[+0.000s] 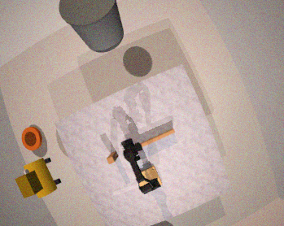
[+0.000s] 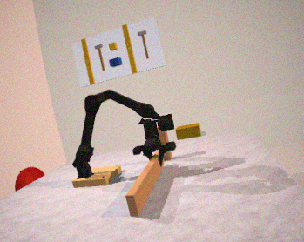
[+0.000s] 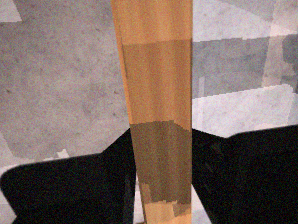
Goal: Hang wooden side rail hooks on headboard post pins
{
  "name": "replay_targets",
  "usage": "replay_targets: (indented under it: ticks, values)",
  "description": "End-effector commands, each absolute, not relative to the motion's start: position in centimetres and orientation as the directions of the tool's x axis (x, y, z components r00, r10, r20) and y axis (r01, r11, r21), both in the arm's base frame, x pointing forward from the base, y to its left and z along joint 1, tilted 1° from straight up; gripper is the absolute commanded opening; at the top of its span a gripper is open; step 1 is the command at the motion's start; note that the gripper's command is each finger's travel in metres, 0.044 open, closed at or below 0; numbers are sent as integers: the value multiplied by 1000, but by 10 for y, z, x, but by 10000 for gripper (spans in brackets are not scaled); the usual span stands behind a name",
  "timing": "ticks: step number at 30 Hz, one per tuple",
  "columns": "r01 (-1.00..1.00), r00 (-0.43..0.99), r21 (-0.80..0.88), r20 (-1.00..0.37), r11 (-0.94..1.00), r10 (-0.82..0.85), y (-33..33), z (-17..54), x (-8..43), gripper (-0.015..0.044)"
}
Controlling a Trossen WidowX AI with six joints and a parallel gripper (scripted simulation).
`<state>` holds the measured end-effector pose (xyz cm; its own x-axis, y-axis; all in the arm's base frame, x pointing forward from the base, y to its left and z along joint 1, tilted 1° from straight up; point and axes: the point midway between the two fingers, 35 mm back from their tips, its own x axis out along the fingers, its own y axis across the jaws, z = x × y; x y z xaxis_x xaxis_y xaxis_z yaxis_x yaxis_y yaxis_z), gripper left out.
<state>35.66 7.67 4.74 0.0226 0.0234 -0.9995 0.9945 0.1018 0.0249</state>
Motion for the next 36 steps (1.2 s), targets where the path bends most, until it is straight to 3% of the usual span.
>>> replay_targets:
  ticks: [1, 36]
  values:
    - [993, 48, 51, -999, 107, 26, 77, 56, 360, 0]
    - [993, 48, 51, -999, 107, 26, 77, 62, 360, 0]
